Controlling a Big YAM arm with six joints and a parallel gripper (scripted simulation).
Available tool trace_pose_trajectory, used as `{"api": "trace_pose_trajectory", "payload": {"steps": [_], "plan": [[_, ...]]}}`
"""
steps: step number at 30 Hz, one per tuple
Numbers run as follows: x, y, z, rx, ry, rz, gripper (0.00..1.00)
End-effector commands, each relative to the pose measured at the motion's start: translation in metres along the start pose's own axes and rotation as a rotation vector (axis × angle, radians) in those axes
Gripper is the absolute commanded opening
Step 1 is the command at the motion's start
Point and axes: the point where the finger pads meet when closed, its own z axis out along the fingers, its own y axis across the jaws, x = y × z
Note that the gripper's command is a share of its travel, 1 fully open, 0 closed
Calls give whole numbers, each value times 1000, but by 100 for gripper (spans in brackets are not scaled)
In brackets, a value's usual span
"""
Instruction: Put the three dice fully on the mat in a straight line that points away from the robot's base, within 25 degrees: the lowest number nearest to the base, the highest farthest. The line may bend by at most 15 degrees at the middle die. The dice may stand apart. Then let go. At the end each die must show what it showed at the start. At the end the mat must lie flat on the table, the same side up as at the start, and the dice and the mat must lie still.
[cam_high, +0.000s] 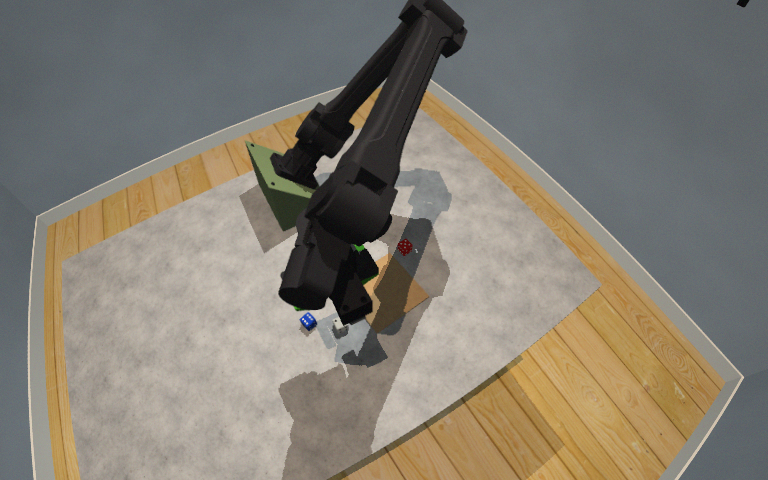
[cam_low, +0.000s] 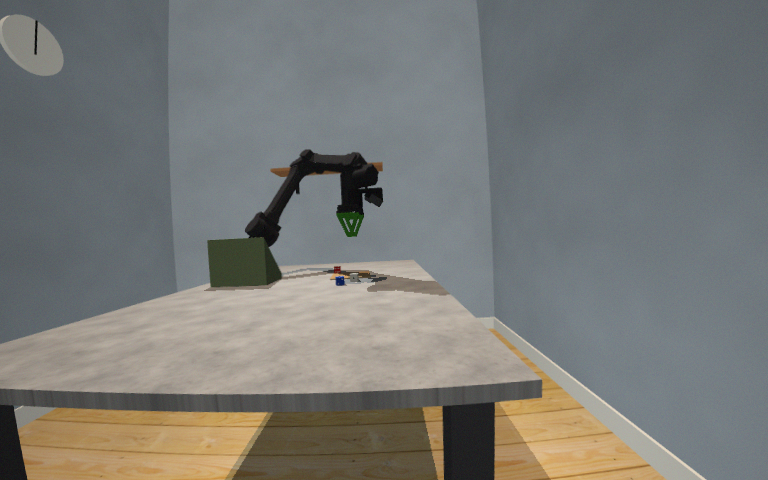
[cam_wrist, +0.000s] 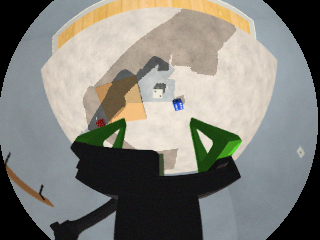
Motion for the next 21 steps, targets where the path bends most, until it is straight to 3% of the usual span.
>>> {"api": "trace_pose_trajectory", "payload": {"steps": [1,9,17,21], "plan": [[-10,-1,-10,14,-24,1,100],[-7,0,1,10,-11,35,100],[-4,-1,18,2,-1,357,100],[-5,-3,14,2,-23,500,100]]}}
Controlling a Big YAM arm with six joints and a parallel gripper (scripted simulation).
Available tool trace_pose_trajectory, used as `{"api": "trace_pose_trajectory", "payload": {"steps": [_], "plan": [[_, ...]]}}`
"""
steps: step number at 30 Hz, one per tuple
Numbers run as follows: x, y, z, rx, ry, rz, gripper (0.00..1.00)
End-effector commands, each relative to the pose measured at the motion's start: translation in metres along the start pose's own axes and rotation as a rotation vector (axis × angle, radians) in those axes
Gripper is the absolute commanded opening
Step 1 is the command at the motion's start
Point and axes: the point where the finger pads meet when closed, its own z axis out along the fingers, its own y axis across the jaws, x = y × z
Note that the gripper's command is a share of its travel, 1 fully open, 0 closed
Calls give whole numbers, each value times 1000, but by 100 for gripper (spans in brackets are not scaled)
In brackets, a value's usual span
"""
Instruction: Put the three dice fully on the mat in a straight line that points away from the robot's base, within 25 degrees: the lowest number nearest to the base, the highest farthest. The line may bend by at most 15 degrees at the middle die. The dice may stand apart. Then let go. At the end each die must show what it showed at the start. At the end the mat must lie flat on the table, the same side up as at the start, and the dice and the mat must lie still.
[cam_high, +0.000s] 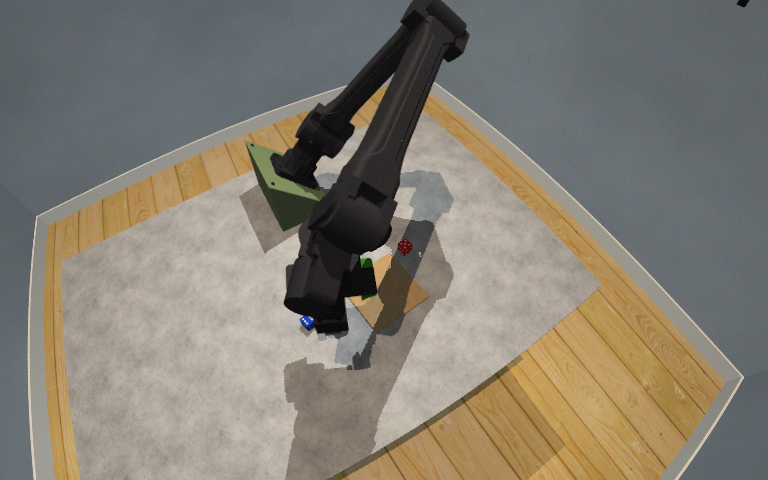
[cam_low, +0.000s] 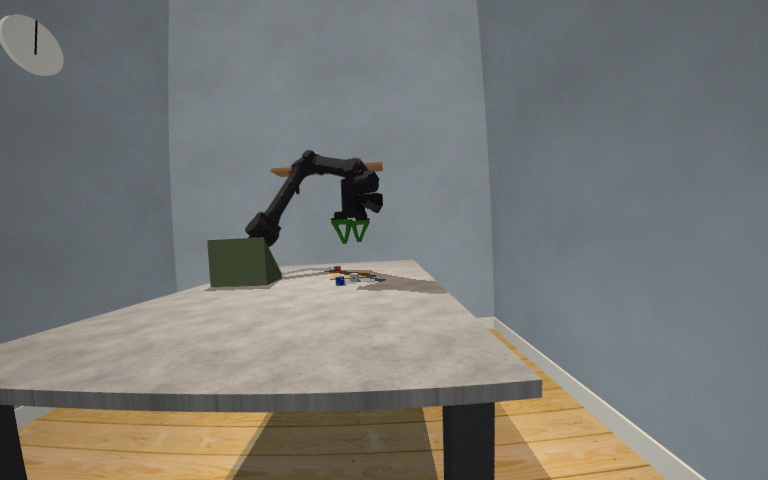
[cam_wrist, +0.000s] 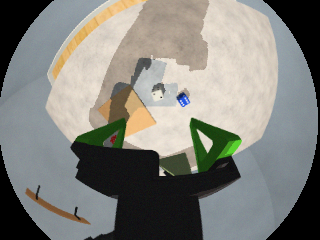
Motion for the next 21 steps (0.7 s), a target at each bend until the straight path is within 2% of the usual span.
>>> {"api": "trace_pose_trajectory", "payload": {"steps": [1,2,5,6,7,10,14,16,19,21], "plan": [[-6,-1,-5,-3,-32,160,100],[-6,5,1,1,-24,220,100],[-6,5,2,2,-23,225,100],[-24,5,-7,-1,-56,293,100],[-13,3,5,0,-29,365,100],[-6,1,15,0,-12,469,100],[-6,-3,15,-8,-19,578,100],[-14,2,14,-6,-32,641,100],[-5,3,24,-3,-17,775,100],[-5,3,26,-3,-16,800,100]]}}
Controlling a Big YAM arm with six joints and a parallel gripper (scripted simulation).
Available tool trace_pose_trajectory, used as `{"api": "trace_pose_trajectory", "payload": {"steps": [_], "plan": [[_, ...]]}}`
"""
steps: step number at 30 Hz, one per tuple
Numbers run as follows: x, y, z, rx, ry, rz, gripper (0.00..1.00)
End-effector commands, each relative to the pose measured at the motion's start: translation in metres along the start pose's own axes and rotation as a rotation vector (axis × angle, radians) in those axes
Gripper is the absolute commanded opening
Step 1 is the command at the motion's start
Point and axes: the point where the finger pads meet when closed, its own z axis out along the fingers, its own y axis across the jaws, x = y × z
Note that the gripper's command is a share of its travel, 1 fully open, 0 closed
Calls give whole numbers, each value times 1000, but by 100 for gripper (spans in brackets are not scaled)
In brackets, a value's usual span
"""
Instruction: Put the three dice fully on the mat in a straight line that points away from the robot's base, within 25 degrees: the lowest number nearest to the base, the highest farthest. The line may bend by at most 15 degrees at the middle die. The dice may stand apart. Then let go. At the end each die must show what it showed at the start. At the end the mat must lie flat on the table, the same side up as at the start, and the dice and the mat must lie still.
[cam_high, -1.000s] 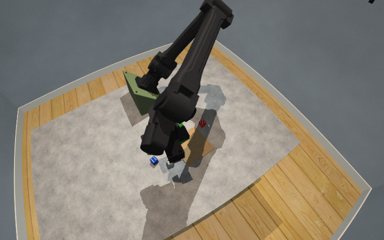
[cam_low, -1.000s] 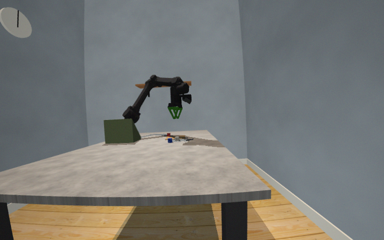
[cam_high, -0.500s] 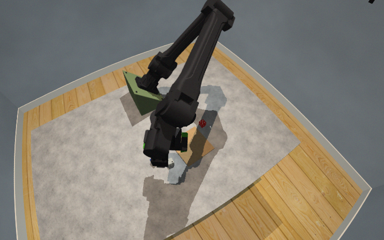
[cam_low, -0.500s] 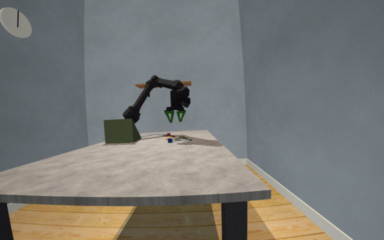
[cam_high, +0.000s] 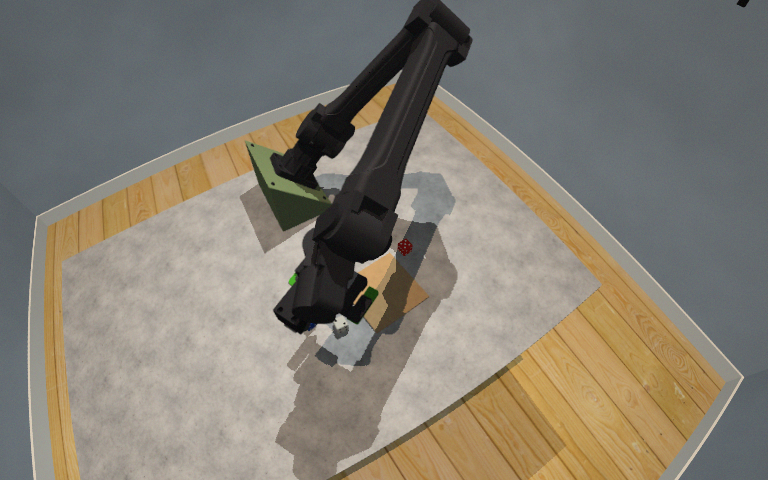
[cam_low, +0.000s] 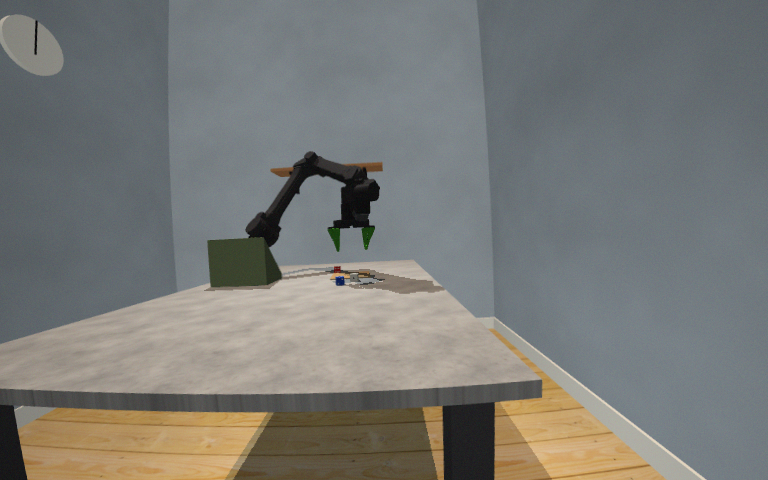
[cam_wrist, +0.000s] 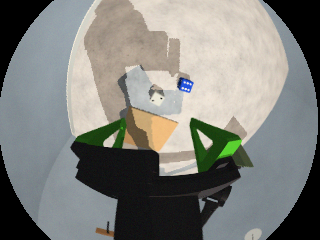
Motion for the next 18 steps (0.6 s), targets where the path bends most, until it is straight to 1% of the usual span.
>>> {"api": "trace_pose_trajectory", "payload": {"steps": [1,2,3,4,5,6,8,9,10,14,18], "plan": [[-4,6,0,-9,-13,116,100],[-22,13,-16,-45,-46,188,100],[-15,9,-6,-31,-29,239,100],[-12,7,-2,-25,-23,258,100],[-5,4,8,-8,-9,310,100],[-4,4,10,-6,-7,317,100],[-4,4,13,-6,-7,408,100],[-4,4,13,-6,-7,415,100],[-17,12,-2,-41,-33,446,100],[-6,7,10,-22,-18,530,100],[-7,7,11,-22,-18,538,100]]}}
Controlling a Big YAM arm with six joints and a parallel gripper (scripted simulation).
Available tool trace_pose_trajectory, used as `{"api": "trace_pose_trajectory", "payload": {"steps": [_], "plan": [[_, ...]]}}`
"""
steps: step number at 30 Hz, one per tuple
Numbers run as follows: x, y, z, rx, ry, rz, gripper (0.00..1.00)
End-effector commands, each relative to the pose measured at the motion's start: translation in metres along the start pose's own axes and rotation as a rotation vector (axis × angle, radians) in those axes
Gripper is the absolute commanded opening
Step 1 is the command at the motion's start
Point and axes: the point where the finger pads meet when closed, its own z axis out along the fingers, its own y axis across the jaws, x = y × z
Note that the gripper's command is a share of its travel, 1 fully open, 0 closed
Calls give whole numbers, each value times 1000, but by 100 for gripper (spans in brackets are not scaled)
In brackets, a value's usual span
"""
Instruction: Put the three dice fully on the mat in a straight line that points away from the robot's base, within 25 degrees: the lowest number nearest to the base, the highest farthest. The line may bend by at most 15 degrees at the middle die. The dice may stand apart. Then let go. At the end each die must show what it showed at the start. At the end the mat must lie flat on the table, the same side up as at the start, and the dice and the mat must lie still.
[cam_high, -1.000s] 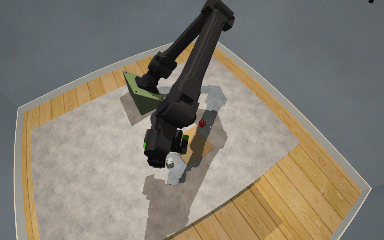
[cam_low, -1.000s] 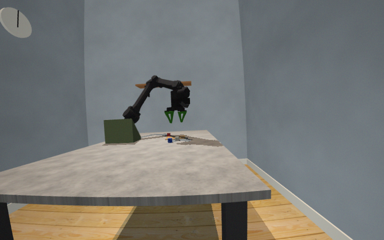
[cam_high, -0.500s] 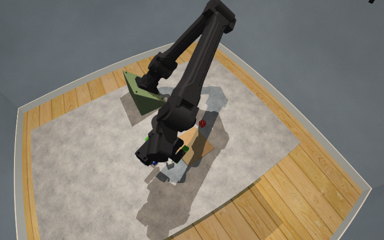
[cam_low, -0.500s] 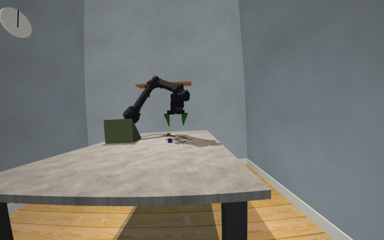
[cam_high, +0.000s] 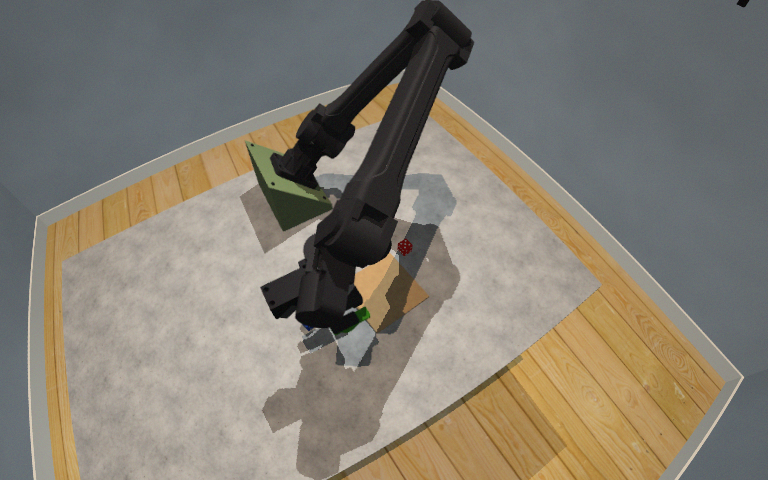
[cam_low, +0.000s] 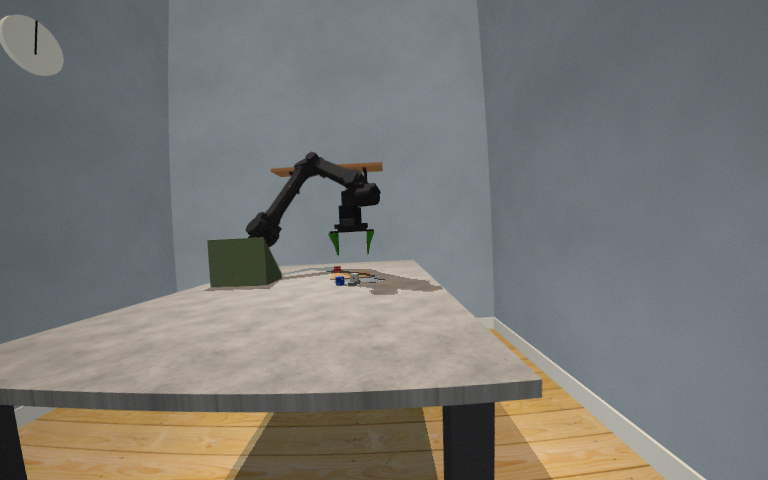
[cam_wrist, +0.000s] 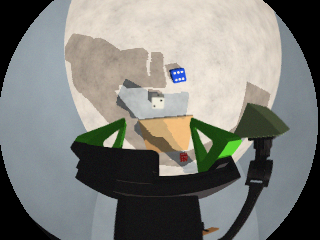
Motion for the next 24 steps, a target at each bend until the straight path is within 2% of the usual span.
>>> {"api": "trace_pose_trajectory", "payload": {"steps": [1,2,24], "plan": [[-1,9,-3,-18,-10,43,100],[-1,9,-3,-18,-9,43,39],[-1,9,-3,-18,-9,43,39]]}}
